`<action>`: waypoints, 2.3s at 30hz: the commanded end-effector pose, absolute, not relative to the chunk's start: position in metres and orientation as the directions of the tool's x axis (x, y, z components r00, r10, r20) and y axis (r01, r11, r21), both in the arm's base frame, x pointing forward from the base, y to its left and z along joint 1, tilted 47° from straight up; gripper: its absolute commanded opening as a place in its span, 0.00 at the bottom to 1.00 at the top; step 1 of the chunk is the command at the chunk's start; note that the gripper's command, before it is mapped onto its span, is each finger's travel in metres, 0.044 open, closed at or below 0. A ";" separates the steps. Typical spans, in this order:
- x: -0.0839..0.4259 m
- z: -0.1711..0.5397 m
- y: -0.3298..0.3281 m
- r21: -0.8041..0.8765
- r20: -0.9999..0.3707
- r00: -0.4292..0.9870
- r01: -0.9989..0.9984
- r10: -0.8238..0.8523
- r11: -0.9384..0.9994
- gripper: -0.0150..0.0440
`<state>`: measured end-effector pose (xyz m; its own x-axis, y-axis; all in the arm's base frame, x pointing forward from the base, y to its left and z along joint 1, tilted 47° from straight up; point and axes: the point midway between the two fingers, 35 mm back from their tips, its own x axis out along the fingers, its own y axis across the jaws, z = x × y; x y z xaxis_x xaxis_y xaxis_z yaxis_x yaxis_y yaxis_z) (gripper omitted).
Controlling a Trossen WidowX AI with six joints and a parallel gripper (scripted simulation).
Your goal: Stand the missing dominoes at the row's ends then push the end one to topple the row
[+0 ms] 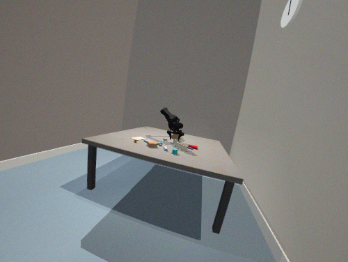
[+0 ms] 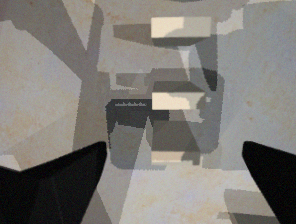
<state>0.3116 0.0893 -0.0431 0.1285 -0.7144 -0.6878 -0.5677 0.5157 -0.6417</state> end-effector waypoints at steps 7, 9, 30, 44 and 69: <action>0.297 0.037 0.176 -0.639 -0.696 0.133 -0.562 -0.706 0.525 1.00; 0.294 0.044 0.182 -0.640 -0.695 0.132 -0.562 -0.707 0.524 1.00; 0.290 0.091 0.034 -0.300 -0.689 0.135 0.842 -0.712 0.449 1.00; 0.287 0.093 0.027 -0.244 -0.687 0.135 0.883 -0.715 0.400 1.00; 0.296 0.037 -0.027 -0.243 -0.685 0.135 0.884 -0.716 0.400 1.00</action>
